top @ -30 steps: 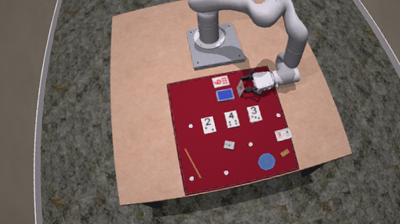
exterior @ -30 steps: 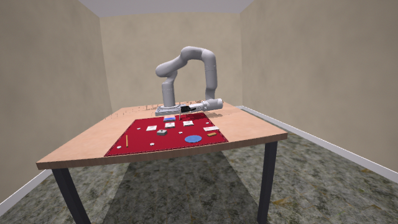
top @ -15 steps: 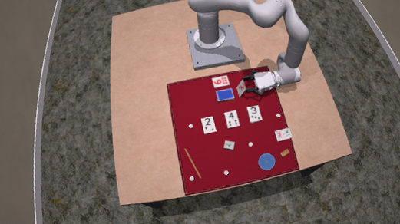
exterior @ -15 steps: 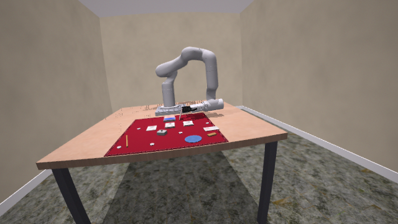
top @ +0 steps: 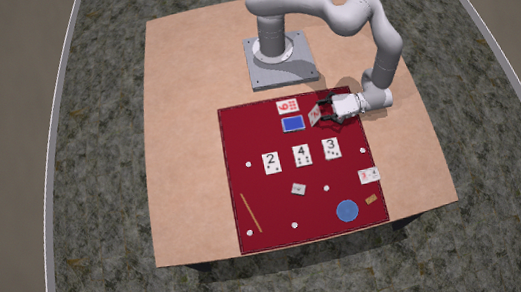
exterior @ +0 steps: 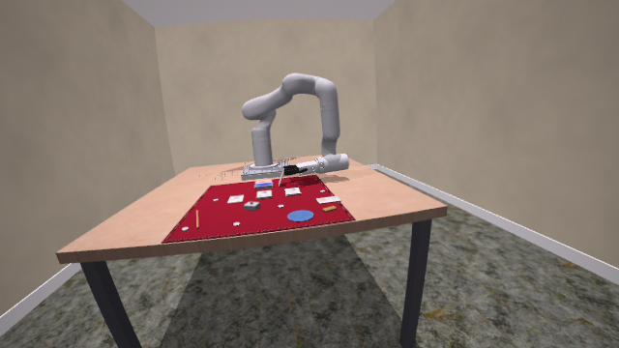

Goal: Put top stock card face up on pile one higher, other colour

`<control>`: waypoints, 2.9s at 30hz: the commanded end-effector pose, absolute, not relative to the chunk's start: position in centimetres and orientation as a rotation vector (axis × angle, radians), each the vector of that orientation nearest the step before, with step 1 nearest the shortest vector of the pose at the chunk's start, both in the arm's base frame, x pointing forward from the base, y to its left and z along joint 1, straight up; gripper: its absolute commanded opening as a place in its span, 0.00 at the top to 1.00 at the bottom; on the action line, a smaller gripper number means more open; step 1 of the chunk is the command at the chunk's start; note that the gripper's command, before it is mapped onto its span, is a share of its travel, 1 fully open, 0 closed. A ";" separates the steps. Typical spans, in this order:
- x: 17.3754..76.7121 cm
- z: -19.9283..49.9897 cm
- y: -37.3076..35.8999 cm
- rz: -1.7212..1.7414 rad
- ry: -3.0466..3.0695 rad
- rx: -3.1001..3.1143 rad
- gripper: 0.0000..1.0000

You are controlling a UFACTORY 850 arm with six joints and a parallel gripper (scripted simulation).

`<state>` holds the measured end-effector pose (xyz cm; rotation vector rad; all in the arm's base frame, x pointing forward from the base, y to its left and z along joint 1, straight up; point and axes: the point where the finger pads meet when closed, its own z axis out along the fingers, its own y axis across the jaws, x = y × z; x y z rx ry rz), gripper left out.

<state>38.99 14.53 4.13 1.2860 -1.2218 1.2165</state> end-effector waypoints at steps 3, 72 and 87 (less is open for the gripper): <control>39.0 4.1 14.6 1.217 -1.223 1.286 0.27; 39.0 4.1 14.7 1.217 -1.223 1.286 0.00; 39.0 4.1 14.7 1.217 -1.223 1.286 0.00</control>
